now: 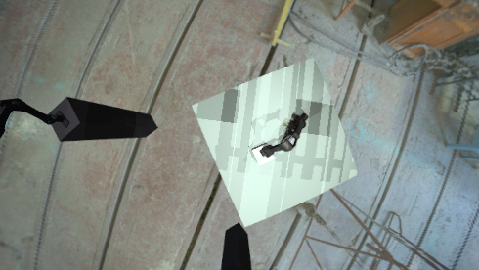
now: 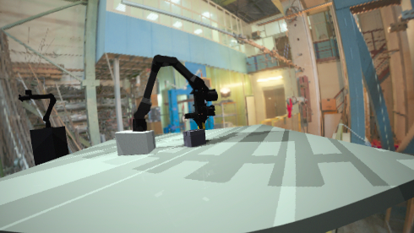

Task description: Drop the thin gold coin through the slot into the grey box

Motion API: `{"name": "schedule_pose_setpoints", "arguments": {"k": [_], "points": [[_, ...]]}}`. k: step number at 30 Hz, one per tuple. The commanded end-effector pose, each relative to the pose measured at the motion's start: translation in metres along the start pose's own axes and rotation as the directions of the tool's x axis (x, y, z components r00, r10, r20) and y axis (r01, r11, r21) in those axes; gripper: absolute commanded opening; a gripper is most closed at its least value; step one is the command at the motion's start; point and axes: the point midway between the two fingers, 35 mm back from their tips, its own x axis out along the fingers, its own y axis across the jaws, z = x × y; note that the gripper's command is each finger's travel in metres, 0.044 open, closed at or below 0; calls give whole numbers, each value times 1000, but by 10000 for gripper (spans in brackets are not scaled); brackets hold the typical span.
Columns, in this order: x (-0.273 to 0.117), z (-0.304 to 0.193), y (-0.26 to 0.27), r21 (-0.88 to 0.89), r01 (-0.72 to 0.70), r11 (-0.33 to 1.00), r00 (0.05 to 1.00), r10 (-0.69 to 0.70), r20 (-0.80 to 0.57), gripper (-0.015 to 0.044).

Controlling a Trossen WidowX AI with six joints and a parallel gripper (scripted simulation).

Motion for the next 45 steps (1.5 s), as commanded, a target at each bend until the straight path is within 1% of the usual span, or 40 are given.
{"name": "schedule_pose_setpoints", "arguments": {"k": [1, 13, 18, 24, 31, 38, 45], "points": [[-14, 1, 2, -2, -7, 1000, 1000, 7, 2, 0], [-45, 0, -1, 3, -9, 1000, 1000, 9, 2, 0], [-47, 0, -1, -20, -9, 1000, 1000, 9, 2, 0], [-47, 1, -1, -217, -8, 976, 1000, 9, 2, 0], [-47, 2, 0, -442, -7, 897, 1000, 9, 2, 0], [-47, 3, 0, -641, -5, 767, 1000, 9, 2, 0], [-47, 3, 1, -805, -3, 594, 1000, 9, 2, 0]]}}
